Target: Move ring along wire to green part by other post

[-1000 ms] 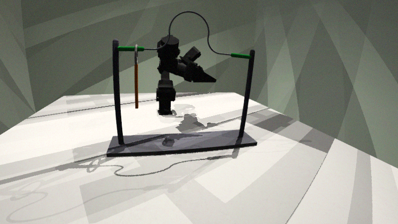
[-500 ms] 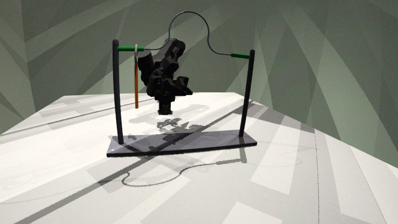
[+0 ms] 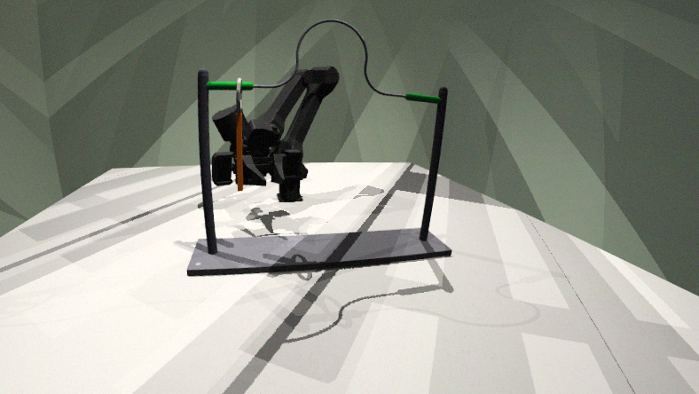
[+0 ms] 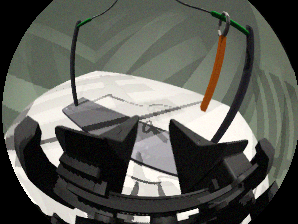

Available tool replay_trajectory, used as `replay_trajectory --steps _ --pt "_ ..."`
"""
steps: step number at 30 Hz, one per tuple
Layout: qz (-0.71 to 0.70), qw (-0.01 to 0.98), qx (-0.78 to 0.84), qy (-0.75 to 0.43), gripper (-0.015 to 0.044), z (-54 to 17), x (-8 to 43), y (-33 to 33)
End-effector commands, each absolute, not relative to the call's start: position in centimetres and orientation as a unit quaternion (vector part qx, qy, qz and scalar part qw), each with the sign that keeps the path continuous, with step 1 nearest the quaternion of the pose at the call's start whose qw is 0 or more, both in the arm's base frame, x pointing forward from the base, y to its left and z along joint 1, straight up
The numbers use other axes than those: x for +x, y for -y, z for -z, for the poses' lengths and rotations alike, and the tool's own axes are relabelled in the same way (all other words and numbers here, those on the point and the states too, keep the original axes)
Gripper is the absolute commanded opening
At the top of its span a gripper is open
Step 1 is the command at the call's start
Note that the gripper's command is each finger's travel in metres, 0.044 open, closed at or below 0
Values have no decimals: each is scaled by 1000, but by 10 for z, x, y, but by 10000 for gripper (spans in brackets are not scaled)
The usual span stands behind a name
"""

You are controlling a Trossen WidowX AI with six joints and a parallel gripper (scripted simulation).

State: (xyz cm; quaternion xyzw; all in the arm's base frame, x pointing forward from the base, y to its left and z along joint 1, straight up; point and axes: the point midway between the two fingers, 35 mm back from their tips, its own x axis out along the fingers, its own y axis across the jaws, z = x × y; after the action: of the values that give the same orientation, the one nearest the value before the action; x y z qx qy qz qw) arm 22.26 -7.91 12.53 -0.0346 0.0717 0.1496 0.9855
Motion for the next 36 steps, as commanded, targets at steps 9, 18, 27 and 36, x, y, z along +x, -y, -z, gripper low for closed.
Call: replay_trajectory --steps 9,18,27,36 --pt "-7 998 -3 -55 160 -103 182 123" --pt "0 998 -6 -63 160 -110 194 125" --pt "23 998 -8 -50 160 -139 224 127" --pt "29 999 -6 -39 160 -150 232 125"
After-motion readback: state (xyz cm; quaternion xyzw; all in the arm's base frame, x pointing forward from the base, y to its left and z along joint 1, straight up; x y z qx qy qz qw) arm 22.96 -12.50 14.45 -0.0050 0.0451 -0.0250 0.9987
